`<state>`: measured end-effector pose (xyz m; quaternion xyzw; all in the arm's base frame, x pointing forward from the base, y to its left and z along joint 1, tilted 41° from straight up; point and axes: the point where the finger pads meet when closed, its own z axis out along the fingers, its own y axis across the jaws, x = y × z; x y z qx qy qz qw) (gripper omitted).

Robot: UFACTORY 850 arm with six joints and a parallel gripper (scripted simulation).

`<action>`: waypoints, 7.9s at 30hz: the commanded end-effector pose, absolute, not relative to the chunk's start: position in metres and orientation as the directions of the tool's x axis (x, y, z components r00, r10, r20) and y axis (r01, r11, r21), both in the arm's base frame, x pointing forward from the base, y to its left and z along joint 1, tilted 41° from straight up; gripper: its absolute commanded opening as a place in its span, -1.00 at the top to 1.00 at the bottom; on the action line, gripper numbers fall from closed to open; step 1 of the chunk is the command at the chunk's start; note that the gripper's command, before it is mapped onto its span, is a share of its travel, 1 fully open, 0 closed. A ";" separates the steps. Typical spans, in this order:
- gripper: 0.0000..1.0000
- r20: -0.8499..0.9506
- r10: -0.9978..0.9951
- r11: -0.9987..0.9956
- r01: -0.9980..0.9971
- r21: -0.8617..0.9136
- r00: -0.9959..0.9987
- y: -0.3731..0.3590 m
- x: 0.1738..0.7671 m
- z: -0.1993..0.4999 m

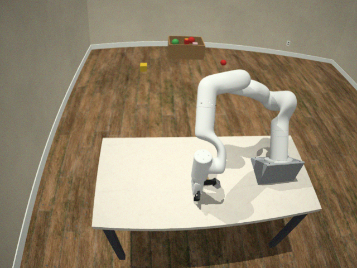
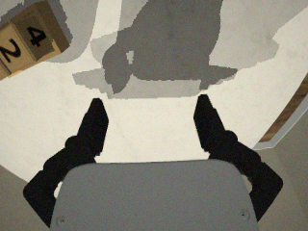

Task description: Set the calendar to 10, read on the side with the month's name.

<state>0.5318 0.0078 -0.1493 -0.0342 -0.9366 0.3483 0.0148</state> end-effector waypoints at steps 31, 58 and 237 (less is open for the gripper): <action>-1.00 0.002 0.074 0.755 0.054 -0.653 -0.997 0.008 0.533 -0.149; -1.00 0.002 0.074 0.755 0.054 -0.653 -0.997 0.008 0.533 -0.149; -1.00 -0.653 0.755 -0.074 0.997 -0.002 0.054 -0.108 0.561 -0.031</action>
